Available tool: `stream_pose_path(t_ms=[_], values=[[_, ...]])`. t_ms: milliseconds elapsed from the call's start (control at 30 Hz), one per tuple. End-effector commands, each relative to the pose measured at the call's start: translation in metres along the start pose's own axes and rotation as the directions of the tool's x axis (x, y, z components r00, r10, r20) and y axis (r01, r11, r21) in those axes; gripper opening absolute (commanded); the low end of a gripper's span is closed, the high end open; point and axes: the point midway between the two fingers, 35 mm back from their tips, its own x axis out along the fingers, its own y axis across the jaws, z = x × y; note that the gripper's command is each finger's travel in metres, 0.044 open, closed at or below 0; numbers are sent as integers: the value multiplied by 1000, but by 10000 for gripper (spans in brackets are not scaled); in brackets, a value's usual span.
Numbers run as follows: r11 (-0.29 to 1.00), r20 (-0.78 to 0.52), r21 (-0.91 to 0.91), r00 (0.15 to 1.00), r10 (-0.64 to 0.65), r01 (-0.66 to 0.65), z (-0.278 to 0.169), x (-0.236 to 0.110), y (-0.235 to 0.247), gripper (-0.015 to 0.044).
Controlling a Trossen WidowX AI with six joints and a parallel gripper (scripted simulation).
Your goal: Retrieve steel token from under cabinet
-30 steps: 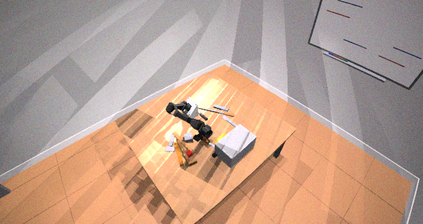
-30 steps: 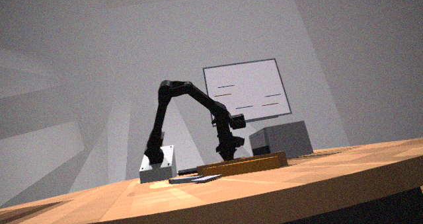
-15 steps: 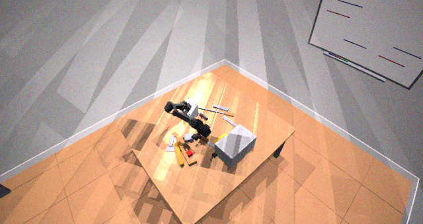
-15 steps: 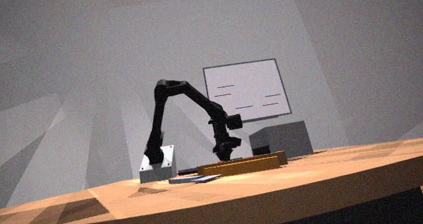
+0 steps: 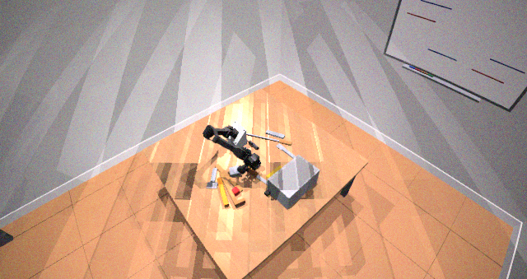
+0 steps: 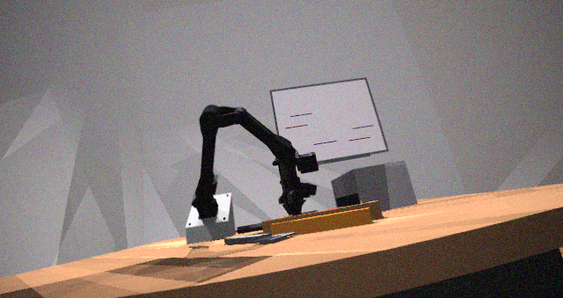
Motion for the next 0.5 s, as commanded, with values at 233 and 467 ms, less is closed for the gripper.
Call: stream_pose_path(t_ms=[233, 467], values=[[1000, -9, -7, 1000, -1, 1, -17, 1, 0, 0], [1000, -10, -8, 1000, -2, 1, -25, 1, 0, 0]])
